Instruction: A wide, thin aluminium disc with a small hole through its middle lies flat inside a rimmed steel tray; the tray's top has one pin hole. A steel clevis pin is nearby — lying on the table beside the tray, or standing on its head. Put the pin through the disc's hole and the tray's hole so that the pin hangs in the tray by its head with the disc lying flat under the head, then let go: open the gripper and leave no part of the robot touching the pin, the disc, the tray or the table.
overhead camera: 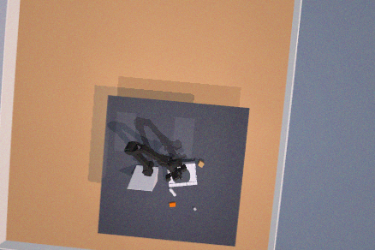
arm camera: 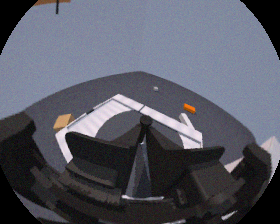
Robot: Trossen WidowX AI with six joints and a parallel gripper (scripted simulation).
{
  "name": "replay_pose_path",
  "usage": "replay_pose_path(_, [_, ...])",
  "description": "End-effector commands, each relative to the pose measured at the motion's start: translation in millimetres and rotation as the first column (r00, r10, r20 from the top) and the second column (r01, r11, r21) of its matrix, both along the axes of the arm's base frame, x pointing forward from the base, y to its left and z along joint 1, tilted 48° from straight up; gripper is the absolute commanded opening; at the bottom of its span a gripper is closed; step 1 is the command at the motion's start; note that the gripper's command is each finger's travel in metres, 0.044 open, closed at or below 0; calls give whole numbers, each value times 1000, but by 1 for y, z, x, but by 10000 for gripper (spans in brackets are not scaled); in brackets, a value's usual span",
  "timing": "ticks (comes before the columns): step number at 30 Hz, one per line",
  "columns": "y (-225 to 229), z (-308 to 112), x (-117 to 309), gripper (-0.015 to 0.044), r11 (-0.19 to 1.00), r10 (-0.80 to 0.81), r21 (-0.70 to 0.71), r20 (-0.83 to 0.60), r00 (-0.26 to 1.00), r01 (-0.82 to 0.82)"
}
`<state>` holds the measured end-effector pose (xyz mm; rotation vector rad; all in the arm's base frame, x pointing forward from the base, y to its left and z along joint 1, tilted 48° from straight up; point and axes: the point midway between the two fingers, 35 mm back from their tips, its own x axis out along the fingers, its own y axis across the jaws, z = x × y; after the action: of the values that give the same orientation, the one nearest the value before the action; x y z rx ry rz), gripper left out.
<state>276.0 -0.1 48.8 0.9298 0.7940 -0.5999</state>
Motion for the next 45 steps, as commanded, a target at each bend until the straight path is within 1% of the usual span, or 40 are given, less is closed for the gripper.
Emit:
replay_pose_path(1, [0,-1,-1,0,1000,5,0,-4,1000,-5])
replay_pose_path(24, [0,-1,-2,0,1000,5,0,-4,1000,-5])
replay_pose_path(27, [-1,-1,-1,0,1000,12,20,-11,1000,-12])
replay_pose_path(37, [0,-1,-1,0,1000,18,-5,-15,1000,-18])
replay_pose_path(45, [2,0,1,0,1000,6,0,-4,1000,-6])
